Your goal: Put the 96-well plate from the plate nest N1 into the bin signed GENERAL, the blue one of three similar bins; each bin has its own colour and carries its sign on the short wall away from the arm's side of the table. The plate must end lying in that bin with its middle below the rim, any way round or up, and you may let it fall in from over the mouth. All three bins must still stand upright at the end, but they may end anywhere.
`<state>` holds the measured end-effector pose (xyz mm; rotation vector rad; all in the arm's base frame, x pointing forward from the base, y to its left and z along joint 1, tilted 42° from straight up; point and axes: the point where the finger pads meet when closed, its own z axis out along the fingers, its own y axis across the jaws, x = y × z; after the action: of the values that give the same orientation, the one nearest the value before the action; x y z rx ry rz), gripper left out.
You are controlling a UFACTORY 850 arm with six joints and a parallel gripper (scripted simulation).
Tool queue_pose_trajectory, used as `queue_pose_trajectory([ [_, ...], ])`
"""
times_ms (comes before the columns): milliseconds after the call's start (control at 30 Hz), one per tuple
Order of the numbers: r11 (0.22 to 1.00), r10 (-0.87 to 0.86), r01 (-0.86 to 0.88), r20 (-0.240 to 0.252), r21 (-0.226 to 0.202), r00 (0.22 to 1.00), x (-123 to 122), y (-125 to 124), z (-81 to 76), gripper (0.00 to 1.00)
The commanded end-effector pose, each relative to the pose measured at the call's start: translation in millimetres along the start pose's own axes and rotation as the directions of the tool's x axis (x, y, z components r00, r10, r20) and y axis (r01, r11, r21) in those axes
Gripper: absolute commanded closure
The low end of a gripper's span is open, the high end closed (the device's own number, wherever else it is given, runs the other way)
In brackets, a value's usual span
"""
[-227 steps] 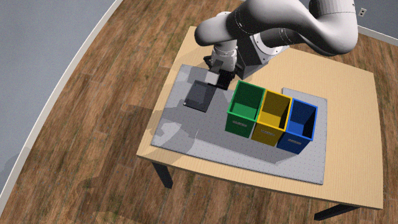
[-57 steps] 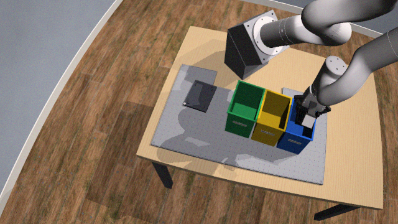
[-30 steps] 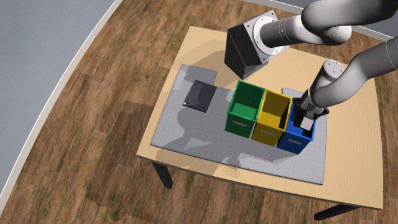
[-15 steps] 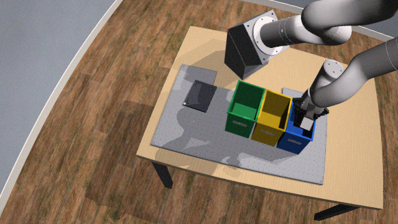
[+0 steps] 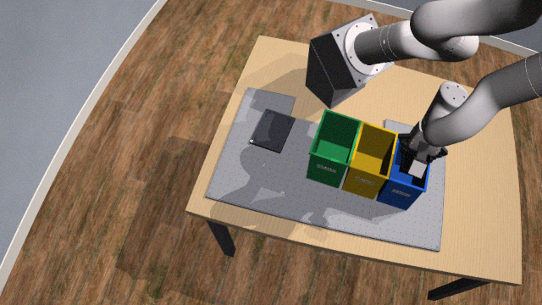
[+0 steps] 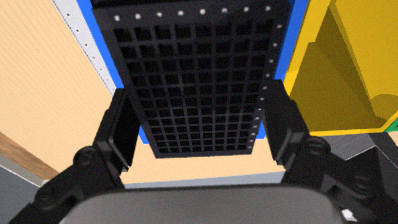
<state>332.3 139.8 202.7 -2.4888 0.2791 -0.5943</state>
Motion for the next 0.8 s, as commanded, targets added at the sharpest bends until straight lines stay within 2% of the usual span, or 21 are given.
queue_pose_trajectory([
  [0,1.000,0.000,0.000,-0.001,0.000,1.000,0.3,-0.1,0.4,1.00],
  [767,1.000,0.000,0.000,-0.001,0.000,1.000,0.3,-0.1,3.9,1.00],
])
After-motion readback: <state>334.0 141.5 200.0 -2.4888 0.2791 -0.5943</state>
